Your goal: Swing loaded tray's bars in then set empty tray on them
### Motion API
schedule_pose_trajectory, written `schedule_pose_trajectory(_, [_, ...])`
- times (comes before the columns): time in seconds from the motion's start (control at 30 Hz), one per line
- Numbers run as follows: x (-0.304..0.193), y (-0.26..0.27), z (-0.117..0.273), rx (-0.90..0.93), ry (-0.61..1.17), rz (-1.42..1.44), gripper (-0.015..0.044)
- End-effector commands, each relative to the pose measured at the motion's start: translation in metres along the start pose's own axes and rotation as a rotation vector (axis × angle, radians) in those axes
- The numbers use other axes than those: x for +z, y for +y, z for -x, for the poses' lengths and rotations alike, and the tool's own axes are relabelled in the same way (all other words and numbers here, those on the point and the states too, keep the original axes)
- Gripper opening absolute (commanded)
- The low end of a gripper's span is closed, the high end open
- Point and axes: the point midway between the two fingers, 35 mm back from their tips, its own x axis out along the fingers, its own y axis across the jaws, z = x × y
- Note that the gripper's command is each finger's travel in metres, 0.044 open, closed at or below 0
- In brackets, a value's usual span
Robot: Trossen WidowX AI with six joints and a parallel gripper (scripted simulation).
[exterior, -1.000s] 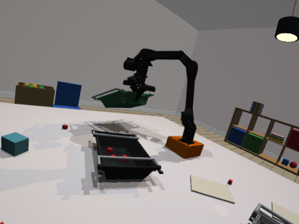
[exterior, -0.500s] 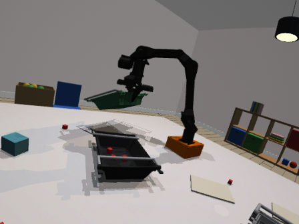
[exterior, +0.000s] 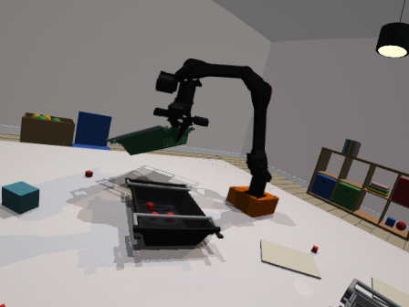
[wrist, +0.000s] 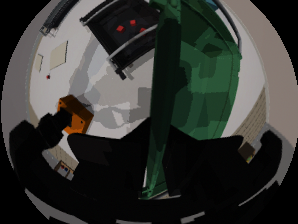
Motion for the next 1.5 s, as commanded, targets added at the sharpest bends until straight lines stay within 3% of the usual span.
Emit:
schedule_pose_trajectory(0.0, [0.014, 0.001, 0.005, -0.022, 0.0, 0.036, 0.0])
schedule_pose_trajectory(1.47, [0.157, 0.089, 0.003, -0.019, 0.001, 0.529, 0.0])
